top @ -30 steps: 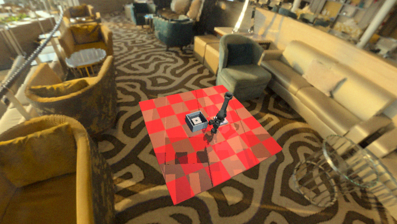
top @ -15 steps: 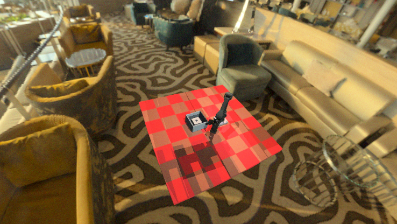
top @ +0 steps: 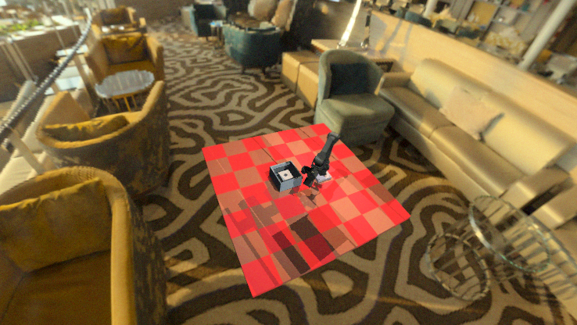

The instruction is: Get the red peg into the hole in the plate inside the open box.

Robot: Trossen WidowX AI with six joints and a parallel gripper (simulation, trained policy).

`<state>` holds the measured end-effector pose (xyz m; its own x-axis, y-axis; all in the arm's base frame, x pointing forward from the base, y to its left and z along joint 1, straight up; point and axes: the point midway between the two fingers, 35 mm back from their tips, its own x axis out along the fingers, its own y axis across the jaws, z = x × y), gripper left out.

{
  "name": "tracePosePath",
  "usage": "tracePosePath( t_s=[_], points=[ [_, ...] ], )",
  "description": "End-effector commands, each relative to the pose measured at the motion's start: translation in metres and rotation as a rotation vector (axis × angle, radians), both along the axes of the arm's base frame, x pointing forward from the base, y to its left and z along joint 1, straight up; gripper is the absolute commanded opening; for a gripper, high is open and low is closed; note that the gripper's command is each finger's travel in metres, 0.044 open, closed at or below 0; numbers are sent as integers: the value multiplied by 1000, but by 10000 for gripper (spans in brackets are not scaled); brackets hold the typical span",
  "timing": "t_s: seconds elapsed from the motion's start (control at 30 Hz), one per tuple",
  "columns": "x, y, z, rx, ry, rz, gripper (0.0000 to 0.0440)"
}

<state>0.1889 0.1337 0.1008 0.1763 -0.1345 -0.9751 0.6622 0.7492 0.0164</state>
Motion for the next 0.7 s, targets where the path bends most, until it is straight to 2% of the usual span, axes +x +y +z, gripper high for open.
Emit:
tracePosePath(
  t_s=[0.0,0.33,0.67],
  points=[
    [7,-4,12,-1,-27,-20,0],
    [39,-30,35,-16,-101,-136,0],
    [73,-65,43,-45,-145,-219,0]
  ],
)
